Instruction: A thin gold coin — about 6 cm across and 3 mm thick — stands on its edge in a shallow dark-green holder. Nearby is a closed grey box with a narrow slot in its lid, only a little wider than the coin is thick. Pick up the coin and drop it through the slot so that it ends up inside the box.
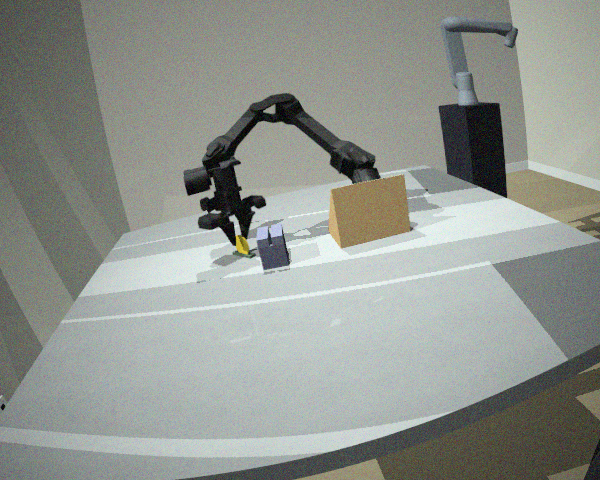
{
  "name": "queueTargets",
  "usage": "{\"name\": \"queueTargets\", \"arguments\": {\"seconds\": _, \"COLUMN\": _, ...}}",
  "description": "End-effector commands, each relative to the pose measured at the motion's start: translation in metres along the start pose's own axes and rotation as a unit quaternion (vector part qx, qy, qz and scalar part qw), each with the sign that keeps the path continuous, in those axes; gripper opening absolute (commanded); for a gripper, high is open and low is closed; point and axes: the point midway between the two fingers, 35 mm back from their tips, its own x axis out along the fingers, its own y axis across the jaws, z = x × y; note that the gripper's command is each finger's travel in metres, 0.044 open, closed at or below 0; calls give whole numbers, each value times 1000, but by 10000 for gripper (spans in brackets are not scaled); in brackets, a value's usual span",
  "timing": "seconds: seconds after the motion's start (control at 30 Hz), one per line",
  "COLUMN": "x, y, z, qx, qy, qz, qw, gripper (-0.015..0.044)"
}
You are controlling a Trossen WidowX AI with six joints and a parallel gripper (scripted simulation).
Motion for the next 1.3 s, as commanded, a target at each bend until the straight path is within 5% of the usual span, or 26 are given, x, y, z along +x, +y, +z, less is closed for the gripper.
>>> {"name": "queueTargets", "arguments": {"seconds": 0.0, "x": 7, "y": -1, "z": -1, "qx": -3, "qy": -2, "qz": -2, "qw": 1000, "gripper": 161}}
{"name": "queueTargets", "arguments": {"seconds": 0.47, "x": 26, "y": -3, "z": -1, "qx": -3, "qy": -3, "qz": -3, "qw": 1000, "gripper": 161}}
{"name": "queueTargets", "arguments": {"seconds": 0.67, "x": 26, "y": -3, "z": -1, "qx": -3, "qy": -3, "qz": -3, "qw": 1000, "gripper": 3}}
{"name": "queueTargets", "arguments": {"seconds": 1.27, "x": 8, "y": 0, "z": 0, "qx": -3, "qy": -1, "qz": -2, "qw": 1000, "gripper": 0}}
